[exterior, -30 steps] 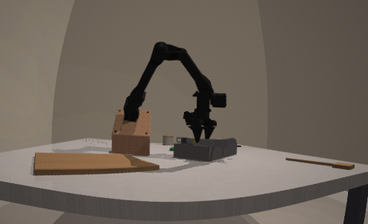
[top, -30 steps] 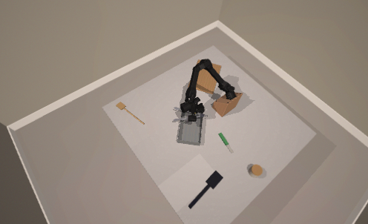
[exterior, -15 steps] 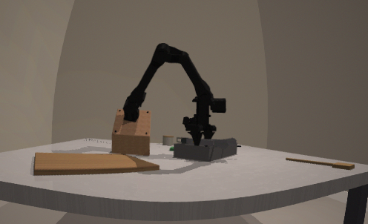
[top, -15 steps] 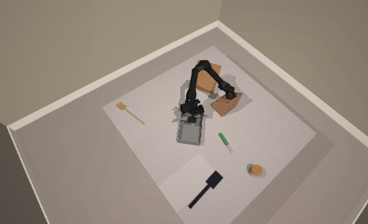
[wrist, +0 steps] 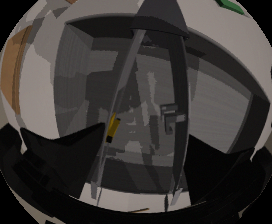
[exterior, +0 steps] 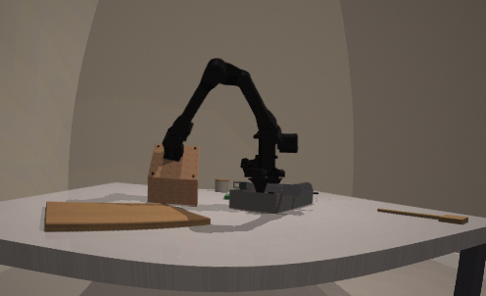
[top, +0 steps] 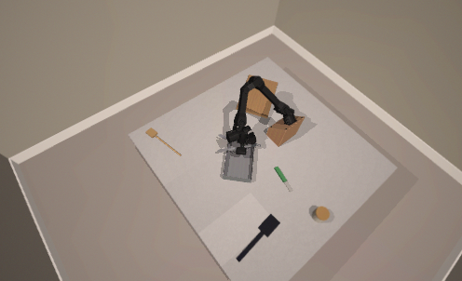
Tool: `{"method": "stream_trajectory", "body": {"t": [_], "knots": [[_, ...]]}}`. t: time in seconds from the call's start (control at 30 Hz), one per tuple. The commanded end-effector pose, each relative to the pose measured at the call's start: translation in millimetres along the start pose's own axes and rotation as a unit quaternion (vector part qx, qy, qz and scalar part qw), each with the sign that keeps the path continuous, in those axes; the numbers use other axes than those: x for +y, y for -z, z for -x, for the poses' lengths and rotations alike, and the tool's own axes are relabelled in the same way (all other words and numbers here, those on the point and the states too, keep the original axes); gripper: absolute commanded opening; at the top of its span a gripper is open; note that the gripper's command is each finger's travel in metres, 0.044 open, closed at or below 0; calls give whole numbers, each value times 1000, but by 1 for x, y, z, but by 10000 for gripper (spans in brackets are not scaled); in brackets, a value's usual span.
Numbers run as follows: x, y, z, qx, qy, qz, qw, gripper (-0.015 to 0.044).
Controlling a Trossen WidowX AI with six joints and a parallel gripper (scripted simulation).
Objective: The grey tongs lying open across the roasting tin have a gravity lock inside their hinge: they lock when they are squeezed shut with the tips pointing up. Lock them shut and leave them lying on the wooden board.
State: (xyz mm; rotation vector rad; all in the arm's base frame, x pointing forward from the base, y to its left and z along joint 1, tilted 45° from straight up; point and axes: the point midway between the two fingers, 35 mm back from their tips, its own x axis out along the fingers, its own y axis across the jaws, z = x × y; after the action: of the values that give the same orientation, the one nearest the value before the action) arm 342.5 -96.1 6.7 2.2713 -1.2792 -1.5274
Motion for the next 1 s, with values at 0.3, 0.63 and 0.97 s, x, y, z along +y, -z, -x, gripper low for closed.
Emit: {"method": "stream_trajectory", "body": {"t": [0.3,0.63,0.97], "knots": [[0,0,0,0,0,0,1000,235],[0,0,0,0,0,0,1000,169],[0,0,0,0,0,0,1000,102]]}}
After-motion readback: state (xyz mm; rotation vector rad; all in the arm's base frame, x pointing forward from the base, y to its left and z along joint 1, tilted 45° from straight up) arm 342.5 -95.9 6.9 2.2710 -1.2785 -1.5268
